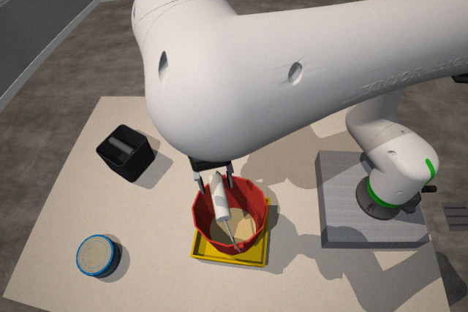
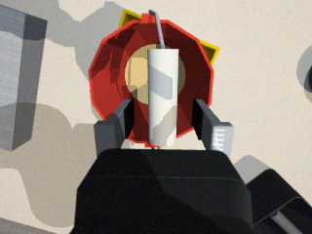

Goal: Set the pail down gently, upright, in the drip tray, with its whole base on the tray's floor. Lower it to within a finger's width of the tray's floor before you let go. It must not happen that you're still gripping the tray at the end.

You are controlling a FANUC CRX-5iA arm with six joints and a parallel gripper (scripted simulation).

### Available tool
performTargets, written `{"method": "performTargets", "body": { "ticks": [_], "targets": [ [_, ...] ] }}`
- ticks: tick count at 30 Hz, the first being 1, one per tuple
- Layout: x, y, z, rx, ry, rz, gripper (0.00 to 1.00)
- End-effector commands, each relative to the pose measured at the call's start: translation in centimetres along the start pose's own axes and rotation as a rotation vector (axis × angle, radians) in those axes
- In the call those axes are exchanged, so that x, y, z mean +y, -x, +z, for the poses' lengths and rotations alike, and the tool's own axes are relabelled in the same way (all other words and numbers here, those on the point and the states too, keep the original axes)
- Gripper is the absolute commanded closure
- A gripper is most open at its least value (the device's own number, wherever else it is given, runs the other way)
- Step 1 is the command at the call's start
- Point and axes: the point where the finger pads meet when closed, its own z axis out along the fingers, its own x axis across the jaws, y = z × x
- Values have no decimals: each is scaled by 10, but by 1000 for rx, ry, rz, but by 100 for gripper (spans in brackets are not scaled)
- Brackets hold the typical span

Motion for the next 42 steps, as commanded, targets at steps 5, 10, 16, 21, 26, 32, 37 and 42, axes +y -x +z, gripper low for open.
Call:
{"method": "performTargets", "body": {
  "ticks": [5,10,16,21,26,32,37,42],
  "targets": [
    [0,0,-7,2,1,0,0],
    [0,0,-9,2,1,0,0],
    [0,0,-10,2,1,0,0],
    [0,0,-10,2,1,0,0],
    [0,0,-10,2,1,0,0],
    [0,0,-10,2,1,0,0],
    [0,0,-10,2,1,0,0],
    [0,0,-10,2,1,0,0]
  ]
}}
